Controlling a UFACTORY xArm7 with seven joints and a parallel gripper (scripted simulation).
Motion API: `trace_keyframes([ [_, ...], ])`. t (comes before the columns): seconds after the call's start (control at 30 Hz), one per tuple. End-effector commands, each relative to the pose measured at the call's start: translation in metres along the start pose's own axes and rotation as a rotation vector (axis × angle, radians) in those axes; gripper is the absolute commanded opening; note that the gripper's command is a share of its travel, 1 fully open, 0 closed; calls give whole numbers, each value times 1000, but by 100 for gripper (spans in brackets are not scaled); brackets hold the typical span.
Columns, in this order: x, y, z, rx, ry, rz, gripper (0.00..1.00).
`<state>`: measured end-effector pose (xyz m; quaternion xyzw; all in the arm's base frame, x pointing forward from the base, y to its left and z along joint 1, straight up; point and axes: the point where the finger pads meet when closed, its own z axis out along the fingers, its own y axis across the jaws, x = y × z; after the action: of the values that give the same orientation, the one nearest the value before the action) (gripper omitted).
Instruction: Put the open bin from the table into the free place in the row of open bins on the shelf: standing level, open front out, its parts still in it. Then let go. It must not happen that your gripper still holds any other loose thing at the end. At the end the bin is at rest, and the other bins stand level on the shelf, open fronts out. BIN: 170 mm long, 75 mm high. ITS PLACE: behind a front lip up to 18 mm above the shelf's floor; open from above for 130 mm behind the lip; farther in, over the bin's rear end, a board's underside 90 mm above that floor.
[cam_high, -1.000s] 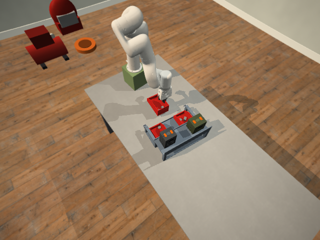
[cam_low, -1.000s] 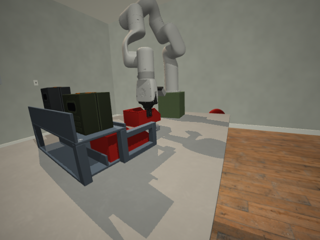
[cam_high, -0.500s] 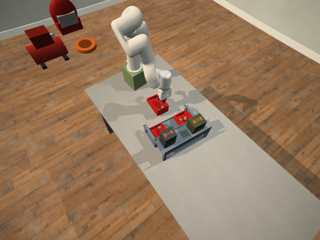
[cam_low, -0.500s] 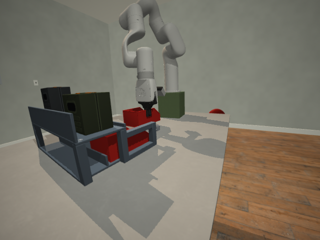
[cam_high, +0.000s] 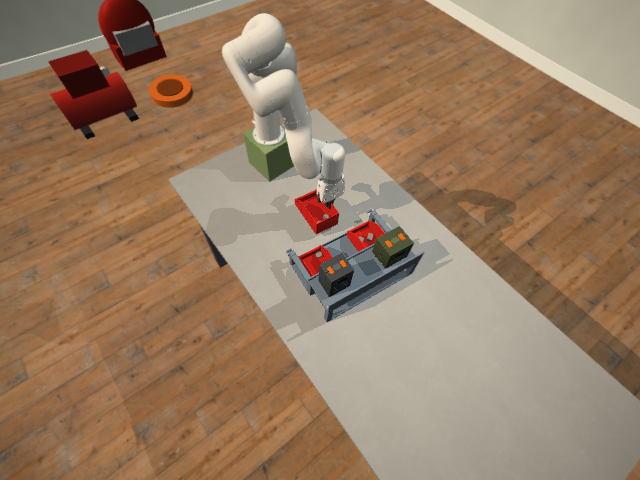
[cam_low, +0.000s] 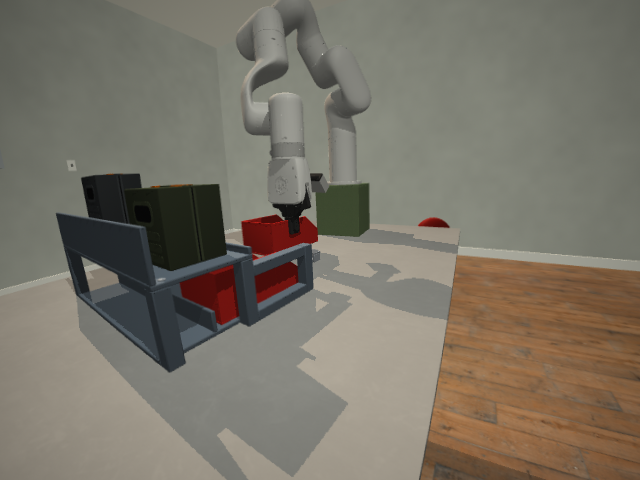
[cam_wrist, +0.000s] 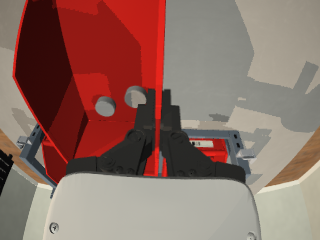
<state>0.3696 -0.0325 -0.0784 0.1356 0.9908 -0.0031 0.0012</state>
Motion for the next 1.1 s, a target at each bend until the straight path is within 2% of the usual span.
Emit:
trace_keyframes([
  [0.0,-4,0,0,0,-1,-1,0],
  [0.23,-4,0,0,0,-1,-1,0],
  [0.4,-27,-1,-1,0,-1,-1,0],
  [0.8,-27,-1,-1,0,-1,-1,0],
  [0.97,-46,-2,-1,0,-1,-1,0],
  [1.07,-46,-2,-1,0,-1,-1,0],
])
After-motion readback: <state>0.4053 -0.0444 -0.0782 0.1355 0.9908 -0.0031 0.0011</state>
